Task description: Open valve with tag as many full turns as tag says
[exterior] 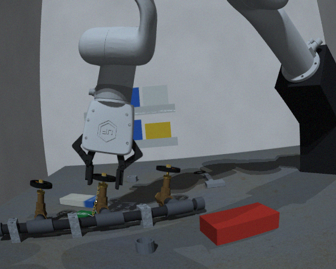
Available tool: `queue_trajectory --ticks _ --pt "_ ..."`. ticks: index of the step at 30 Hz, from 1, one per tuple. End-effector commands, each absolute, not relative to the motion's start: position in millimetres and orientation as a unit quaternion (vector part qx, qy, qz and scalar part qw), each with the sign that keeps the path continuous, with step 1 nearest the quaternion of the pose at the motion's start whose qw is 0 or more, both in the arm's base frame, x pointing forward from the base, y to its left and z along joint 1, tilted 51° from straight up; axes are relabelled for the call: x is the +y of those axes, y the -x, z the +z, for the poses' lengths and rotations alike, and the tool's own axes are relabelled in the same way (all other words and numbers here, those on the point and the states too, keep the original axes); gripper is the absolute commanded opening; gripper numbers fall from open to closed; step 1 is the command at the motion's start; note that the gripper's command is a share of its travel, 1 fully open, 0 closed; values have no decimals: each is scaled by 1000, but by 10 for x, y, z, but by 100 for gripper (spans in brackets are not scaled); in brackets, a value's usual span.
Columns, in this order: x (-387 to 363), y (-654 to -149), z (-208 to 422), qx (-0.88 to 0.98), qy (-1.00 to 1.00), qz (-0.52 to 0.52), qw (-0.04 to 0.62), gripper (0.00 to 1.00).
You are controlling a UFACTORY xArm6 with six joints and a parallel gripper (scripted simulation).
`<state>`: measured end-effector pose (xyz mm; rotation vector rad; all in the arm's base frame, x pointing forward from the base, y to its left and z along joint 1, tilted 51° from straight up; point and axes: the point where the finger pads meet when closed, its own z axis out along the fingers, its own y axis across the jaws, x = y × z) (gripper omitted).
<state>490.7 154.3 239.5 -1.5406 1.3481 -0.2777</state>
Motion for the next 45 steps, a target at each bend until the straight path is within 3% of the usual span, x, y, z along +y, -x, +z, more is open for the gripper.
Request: queue_trajectory --ticks 1,26,45 --pt "1542 -4910 2403 560 640 -116 513 0" --pt "1542 -4910 2403 522 672 -146 505 0" --pt "1542 -4910 2404 245 815 -318 419 0"
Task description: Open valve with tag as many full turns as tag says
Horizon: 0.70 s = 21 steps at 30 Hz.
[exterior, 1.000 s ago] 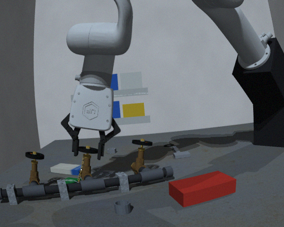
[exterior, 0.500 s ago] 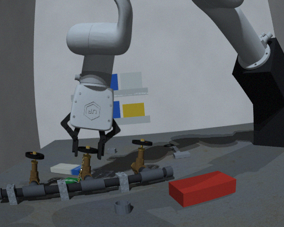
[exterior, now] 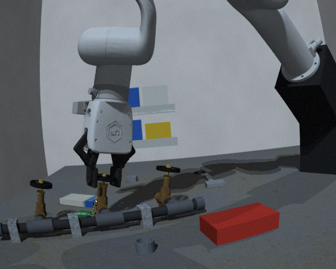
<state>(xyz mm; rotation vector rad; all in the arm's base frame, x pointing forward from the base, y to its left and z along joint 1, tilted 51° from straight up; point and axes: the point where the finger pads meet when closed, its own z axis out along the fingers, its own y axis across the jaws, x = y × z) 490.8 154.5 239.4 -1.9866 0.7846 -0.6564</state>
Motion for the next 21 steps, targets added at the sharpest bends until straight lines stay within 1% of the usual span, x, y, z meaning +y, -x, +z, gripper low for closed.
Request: queue_trajectory --ticks 1,13,15,16,21 --pt "1542 -4910 2404 219 822 -331 409 0" --pt "1542 -4910 2404 -35 857 -425 289 0" --pt "1542 -4910 2404 -35 857 -425 289 0" --pt "1542 -4910 2404 -95 851 -446 259 0" --pt "1542 -4910 2404 -187 840 -465 208 0"
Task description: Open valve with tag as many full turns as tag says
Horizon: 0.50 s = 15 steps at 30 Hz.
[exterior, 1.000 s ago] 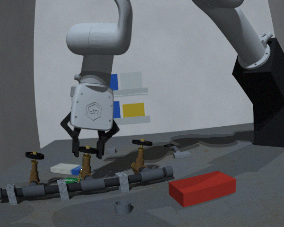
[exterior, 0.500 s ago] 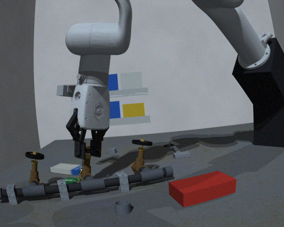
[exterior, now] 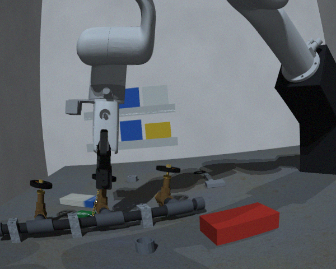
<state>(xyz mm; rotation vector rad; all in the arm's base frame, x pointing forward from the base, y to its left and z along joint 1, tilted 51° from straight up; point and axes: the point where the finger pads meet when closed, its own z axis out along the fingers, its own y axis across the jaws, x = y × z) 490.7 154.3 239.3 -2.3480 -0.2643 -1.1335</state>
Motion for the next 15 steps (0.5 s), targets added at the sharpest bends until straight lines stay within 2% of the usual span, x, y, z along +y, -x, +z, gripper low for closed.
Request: queue_trajectory --ticks 1,9,11,12,15 --pt "1542 -4910 2404 -208 835 -469 196 0" --pt "1542 -4910 2403 -367 782 -494 100 0" --pt "1542 -4910 2403 -367 782 -494 100 0" --pt "1542 -4910 2403 -419 753 -503 65 0" --pt "1542 -4910 2403 -461 729 -506 36 0"
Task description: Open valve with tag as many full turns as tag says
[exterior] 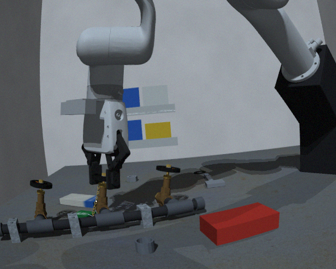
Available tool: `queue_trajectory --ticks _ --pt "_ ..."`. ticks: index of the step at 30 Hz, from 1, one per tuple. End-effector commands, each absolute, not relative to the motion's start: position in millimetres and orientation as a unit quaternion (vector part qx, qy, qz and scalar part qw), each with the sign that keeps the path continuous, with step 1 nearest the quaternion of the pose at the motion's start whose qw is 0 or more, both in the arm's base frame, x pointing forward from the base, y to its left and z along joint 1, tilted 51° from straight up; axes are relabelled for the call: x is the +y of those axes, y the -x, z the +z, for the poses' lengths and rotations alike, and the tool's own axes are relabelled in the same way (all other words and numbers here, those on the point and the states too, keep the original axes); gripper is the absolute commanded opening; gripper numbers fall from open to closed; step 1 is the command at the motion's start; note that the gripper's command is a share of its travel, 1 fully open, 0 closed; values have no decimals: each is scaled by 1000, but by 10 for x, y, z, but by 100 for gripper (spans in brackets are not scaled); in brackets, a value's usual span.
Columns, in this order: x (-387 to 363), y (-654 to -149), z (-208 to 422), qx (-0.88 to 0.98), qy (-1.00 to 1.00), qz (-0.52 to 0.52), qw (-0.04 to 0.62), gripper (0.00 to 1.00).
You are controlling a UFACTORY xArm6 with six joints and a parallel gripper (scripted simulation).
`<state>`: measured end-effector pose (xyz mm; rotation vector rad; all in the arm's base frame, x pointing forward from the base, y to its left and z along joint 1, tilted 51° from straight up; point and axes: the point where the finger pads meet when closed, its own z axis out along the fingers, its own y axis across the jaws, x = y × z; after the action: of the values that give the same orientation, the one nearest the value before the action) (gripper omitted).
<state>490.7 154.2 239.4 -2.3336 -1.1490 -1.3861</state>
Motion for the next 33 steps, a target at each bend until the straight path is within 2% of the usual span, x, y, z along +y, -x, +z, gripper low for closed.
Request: queue_trajectory --ticks 1,9,26,27,33 --pt "1542 -4910 2403 -477 718 -507 24 0" --pt "1542 -4910 2403 -578 624 -522 -62 0" --pt "1542 -4910 2403 -589 614 -521 -71 0" --pt "1542 -4910 2403 -589 614 -521 -71 100" --pt "1542 -4910 2403 -589 614 -521 -71 100"
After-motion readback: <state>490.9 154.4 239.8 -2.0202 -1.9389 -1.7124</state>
